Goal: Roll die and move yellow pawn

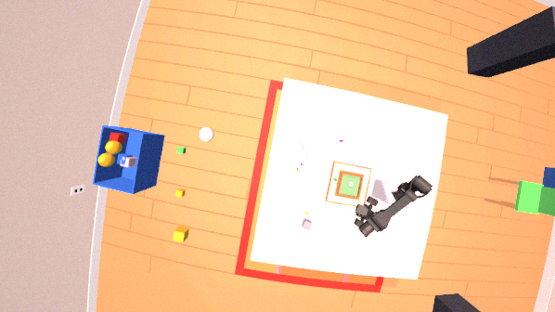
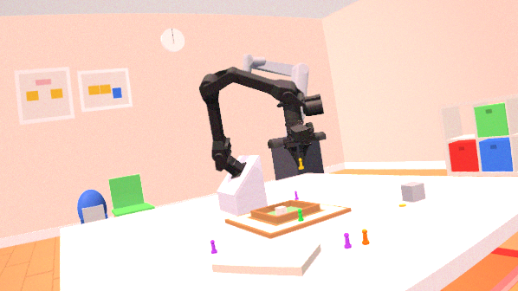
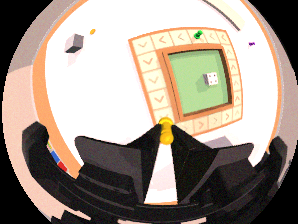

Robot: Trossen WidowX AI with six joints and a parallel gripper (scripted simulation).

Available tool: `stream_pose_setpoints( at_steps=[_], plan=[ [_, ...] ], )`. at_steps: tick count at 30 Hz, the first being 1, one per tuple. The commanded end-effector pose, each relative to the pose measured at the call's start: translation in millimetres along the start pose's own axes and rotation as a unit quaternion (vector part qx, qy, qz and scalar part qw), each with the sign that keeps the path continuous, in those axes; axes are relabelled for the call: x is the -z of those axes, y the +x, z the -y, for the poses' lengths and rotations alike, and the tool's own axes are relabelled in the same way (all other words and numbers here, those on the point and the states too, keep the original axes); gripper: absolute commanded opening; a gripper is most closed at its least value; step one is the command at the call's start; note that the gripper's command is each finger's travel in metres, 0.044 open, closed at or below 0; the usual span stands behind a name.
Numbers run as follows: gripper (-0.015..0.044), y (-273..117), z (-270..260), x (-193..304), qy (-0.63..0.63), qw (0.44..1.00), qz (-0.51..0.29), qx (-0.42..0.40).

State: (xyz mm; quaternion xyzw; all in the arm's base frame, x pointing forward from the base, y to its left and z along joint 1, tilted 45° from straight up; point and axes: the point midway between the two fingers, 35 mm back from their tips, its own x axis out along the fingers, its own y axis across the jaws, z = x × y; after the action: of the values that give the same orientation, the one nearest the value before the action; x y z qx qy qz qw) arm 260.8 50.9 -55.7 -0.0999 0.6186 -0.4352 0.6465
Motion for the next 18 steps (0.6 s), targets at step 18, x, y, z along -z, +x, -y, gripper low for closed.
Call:
stream_pose_setpoints(
  at_steps=[18],
  plan=[
    [0.0000, 39, 55, 23, -0.002, 1.000, -0.002, 0.001]
  ],
)
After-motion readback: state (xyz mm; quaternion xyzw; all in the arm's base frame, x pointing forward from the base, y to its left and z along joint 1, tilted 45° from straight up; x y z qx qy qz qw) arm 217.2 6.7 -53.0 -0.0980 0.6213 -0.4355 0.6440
